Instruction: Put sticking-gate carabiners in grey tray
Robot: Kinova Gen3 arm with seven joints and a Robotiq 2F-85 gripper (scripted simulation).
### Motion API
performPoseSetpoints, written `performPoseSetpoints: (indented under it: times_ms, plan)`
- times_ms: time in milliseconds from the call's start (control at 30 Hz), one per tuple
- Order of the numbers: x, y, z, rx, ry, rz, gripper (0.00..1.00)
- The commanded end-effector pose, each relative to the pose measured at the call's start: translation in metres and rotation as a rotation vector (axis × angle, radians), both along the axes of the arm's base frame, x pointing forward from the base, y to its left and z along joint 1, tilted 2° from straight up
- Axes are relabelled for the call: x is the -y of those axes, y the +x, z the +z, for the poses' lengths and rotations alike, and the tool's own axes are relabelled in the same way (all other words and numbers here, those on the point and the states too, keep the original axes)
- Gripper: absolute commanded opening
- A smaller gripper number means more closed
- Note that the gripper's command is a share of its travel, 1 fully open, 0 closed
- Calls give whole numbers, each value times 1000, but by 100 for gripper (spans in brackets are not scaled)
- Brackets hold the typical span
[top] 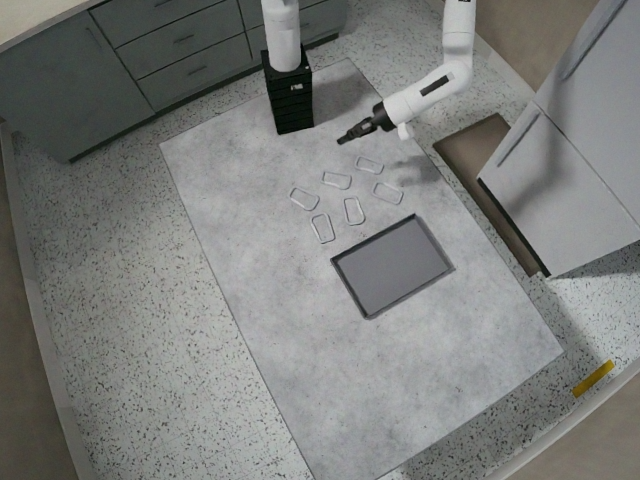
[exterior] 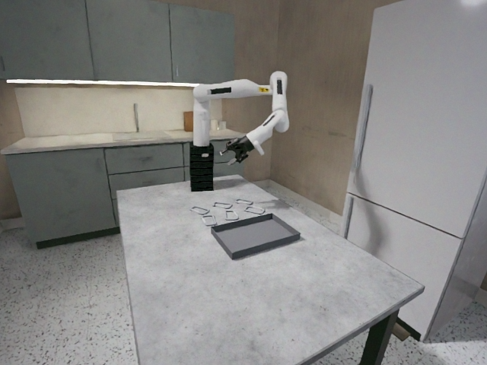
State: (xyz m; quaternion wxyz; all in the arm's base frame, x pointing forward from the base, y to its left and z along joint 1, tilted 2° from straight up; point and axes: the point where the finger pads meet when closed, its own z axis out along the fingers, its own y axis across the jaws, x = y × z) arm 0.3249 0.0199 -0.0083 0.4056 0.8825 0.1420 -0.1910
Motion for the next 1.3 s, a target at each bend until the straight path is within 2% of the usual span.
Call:
performPoseSetpoints:
  times_ms: [0, 133, 167, 700, 733, 1267]
  plan:
    - [1, 2, 3, -9, 1, 2, 100]
    - [1, 2, 3, -9, 1, 2, 100]
    - [4, 41, 30, 1, 1, -1, 100]
    - [4, 41, 30, 1, 1, -1, 100]
    - [8, 79, 59, 11, 2, -4, 100]
    - [8, 79, 59, 11, 2, -4, 100]
